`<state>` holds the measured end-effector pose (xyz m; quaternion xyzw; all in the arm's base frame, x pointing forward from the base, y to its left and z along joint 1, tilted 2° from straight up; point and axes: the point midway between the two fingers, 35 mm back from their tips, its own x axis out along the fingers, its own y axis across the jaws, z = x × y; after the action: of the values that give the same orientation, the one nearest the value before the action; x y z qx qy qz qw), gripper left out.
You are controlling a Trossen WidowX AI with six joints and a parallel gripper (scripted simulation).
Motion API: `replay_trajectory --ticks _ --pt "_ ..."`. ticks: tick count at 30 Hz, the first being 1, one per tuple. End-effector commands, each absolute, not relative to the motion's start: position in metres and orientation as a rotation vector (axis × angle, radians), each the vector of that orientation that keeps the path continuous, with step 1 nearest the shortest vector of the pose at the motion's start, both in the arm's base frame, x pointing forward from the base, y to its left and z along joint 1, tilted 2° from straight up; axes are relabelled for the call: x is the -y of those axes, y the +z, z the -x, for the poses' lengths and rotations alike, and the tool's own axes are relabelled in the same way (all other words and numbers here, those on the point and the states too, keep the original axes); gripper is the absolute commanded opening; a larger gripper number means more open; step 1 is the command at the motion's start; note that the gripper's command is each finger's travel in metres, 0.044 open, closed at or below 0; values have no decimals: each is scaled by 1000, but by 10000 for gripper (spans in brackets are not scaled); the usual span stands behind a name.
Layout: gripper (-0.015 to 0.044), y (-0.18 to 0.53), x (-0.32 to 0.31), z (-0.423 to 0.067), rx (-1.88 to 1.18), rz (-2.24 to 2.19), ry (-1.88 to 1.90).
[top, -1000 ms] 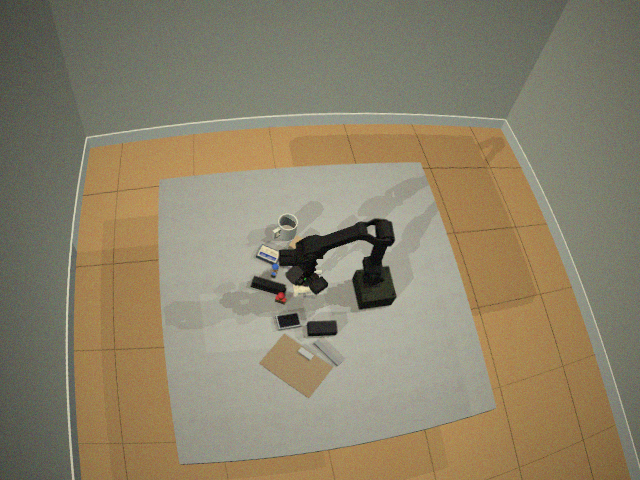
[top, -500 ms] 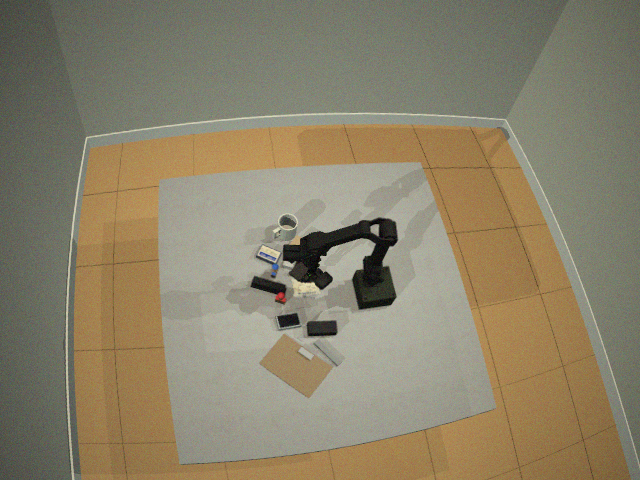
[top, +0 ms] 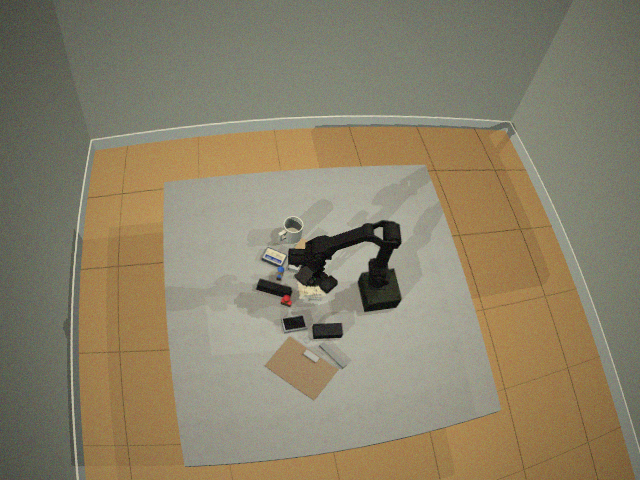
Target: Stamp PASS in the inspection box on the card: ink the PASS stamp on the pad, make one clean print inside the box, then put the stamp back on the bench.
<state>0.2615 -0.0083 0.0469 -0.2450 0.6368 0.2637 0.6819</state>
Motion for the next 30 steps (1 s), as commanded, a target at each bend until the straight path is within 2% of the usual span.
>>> replay_trajectory --ticks 1,30 --pt "0 43 8 -261 -1429 550 600" --pt "0 24 7 -262 -1425 548 602"
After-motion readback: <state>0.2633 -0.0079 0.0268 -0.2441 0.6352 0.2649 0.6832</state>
